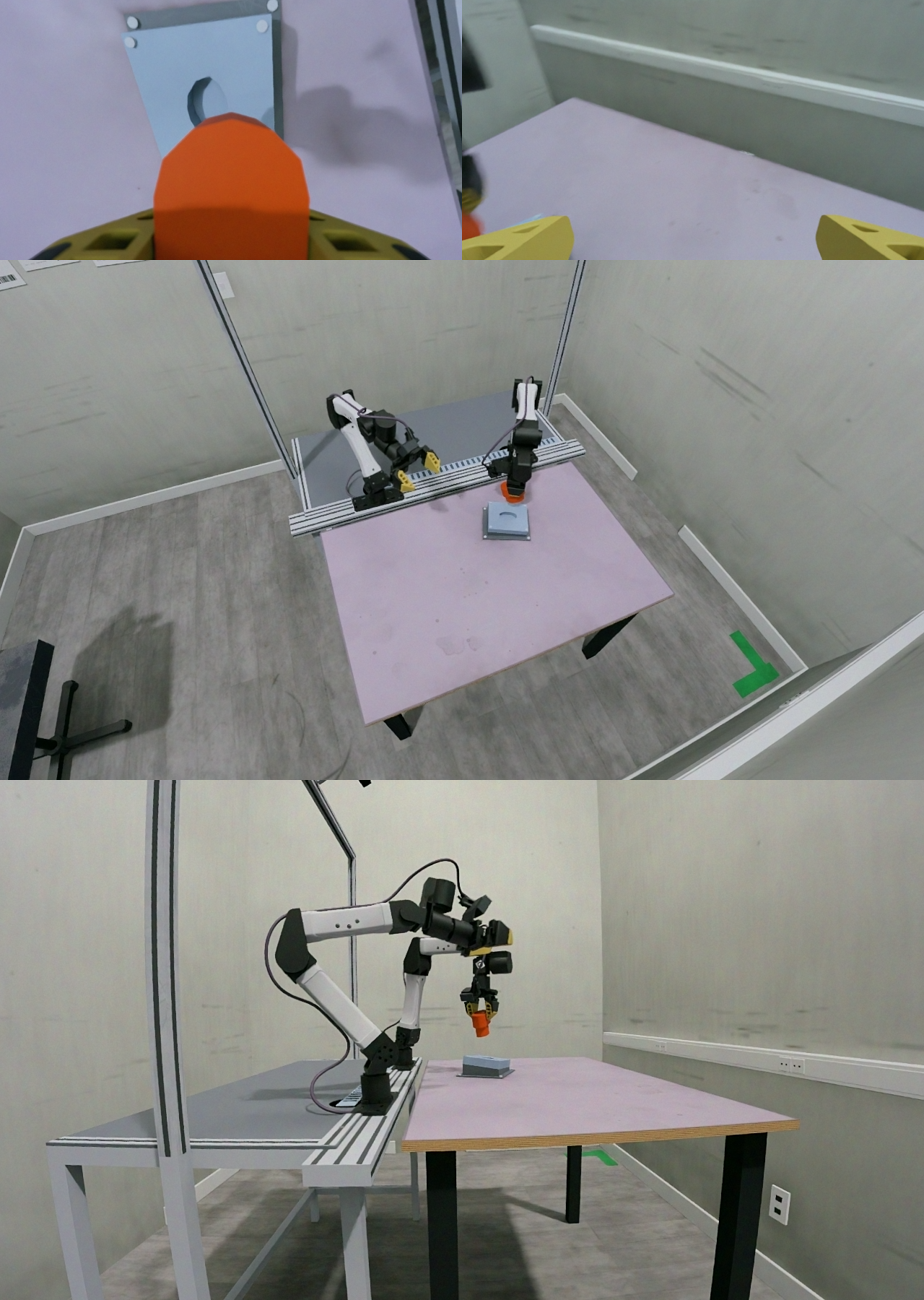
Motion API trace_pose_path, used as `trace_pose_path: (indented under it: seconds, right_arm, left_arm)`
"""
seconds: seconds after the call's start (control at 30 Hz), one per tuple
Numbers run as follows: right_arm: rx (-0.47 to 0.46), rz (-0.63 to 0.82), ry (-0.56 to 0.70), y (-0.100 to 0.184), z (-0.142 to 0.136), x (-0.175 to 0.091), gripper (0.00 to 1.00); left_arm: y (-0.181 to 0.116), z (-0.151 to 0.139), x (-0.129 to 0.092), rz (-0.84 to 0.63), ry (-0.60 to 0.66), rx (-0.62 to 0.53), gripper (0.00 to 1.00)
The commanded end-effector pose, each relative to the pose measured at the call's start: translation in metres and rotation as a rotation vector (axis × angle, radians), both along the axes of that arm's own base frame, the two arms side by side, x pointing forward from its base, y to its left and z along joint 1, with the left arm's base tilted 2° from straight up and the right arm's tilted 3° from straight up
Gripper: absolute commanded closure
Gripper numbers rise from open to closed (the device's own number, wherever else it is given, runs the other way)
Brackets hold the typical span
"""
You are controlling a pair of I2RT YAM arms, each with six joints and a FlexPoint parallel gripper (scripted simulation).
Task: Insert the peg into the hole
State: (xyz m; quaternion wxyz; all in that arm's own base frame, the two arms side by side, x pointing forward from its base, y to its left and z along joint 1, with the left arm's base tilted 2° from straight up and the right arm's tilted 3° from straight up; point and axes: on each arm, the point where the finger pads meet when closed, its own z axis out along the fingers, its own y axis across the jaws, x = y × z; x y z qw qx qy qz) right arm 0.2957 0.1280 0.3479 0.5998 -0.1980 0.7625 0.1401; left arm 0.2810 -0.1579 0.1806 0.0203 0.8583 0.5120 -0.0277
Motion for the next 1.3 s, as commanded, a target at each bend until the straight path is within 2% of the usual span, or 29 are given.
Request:
trace_pose_path:
  seconds: [0.0,0.17,0.37,0.63,0.8,1.03,1.13,1.27]
  right_arm:
    - [-0.013,0.124,0.089,0.029,-0.020,-0.040,0.00]
    - [-0.033,0.298,0.139,0.057,-0.034,-0.091,0.00]
    - [-0.052,0.439,0.169,0.071,-0.044,-0.132,0.00]
    - [-0.047,0.491,0.156,0.075,-0.041,-0.146,0.00]
    - [-0.048,0.494,0.152,0.077,-0.041,-0.145,0.00]
    - [-0.048,0.493,0.152,0.077,-0.041,-0.145,0.00]
    - [-0.046,0.491,0.142,0.076,-0.036,-0.144,0.00]
    - [-0.046,0.491,0.142,0.076,-0.036,-0.144,0.00]
  left_arm:
    - [-0.008,0.003,0.006,0.018,0.067,-0.117,0.66]
    - [-0.009,-0.008,0.020,0.078,0.173,-0.239,0.66]
    - [-0.005,-0.021,0.036,0.127,0.226,-0.297,0.66]
    - [-0.005,-0.034,0.043,0.137,0.211,-0.289,0.66]
    - [-0.002,-0.034,0.032,0.140,0.241,-0.278,0.66]
    - [-0.006,-0.032,0.034,0.135,0.219,-0.291,0.66]
    - [-0.013,-0.038,0.044,0.129,0.164,-0.316,0.66]
    - [-0.012,-0.051,0.035,0.132,0.203,-0.302,0.66]
